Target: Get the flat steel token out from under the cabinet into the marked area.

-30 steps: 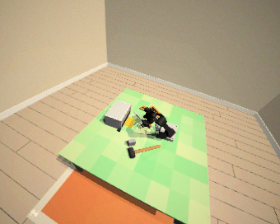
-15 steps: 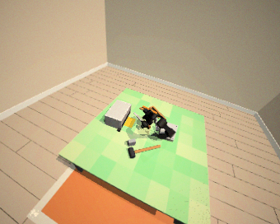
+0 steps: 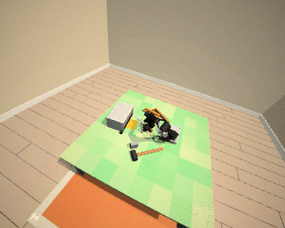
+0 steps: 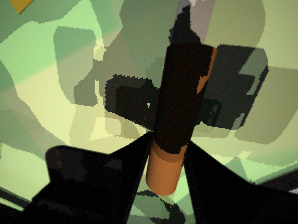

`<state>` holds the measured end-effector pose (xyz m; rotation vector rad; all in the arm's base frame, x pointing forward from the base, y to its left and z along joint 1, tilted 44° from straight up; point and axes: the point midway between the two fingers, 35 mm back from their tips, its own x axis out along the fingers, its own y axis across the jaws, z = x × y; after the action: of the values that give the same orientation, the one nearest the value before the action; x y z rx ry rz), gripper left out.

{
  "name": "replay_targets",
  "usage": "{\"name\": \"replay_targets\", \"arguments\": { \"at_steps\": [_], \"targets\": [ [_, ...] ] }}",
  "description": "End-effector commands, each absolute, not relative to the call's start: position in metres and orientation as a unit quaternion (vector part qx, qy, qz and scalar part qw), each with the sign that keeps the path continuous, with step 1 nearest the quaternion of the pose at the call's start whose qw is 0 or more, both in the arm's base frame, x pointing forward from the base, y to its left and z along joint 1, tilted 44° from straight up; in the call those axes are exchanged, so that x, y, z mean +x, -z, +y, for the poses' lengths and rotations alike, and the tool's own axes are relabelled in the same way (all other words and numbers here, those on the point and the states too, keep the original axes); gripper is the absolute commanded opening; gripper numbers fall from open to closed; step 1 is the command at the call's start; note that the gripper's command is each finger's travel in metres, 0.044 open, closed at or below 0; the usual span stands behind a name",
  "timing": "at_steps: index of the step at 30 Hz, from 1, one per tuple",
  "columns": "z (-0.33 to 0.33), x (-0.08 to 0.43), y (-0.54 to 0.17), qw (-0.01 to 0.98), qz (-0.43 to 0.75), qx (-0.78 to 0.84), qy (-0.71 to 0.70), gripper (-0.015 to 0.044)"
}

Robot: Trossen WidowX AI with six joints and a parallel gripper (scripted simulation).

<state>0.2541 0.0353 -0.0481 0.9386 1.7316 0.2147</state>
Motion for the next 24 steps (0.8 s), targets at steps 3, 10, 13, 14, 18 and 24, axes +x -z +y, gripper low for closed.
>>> {"name": "replay_targets", "arguments": {
  "at_steps": [3, 10, 13, 14, 18, 24],
  "targets": [
    [0.041, 0.256, 0.041, 0.549, 0.728, 0.399, -0.092, 0.0],
    [0.048, 0.257, 0.035, 0.549, 0.728, 0.399, -0.092, 0.0],
    [0.051, 0.258, 0.033, 0.549, 0.728, 0.399, -0.092, 0.0],
    [0.052, 0.258, 0.032, 0.549, 0.728, 0.4, -0.092, 0.0],
    [0.055, 0.258, 0.028, 0.549, 0.728, 0.4, -0.092, 0.0],
    [0.061, 0.257, 0.023, 0.549, 0.728, 0.4, -0.092, 0.0]
  ]
}}
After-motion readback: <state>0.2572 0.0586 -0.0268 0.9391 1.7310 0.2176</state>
